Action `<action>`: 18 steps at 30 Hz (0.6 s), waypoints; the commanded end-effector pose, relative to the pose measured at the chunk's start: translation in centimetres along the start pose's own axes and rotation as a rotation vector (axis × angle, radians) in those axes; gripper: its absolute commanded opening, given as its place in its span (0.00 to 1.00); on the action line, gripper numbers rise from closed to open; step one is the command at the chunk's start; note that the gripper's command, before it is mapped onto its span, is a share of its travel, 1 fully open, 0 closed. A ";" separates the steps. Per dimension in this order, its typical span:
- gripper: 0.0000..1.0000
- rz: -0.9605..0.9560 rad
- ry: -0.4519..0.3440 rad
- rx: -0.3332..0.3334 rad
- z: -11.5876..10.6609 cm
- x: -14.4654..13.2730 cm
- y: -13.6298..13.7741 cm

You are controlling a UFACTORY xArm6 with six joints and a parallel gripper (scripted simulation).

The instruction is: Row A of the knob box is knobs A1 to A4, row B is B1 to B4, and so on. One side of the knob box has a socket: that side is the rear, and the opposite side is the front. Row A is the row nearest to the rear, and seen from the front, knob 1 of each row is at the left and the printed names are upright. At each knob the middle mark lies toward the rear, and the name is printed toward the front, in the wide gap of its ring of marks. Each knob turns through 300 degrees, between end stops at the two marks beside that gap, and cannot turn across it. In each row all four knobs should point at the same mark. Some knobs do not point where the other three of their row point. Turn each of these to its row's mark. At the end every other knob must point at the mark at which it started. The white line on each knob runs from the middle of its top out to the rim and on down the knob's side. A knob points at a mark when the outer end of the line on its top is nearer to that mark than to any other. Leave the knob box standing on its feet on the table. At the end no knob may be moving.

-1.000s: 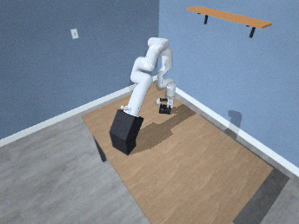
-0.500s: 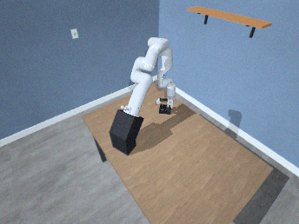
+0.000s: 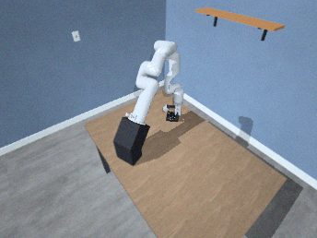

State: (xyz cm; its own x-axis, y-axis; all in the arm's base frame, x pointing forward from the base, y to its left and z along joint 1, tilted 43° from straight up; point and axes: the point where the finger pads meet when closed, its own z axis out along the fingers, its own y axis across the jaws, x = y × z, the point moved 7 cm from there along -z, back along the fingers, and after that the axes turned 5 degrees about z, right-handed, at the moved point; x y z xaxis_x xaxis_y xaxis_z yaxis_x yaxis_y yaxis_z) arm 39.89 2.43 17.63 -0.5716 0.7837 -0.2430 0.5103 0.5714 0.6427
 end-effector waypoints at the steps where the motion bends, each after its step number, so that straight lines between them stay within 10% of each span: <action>1: 0.19 0.000 -0.001 -0.001 0.0 0.0 0.1; 18: 0.19 0.000 -0.001 -0.001 -3.0 0.0 0.1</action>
State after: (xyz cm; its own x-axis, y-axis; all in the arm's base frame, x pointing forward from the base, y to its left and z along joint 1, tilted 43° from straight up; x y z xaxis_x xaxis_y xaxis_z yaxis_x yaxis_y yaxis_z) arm 38.40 1.88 19.28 -0.5673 0.7849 -0.2491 0.5066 0.5711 0.6459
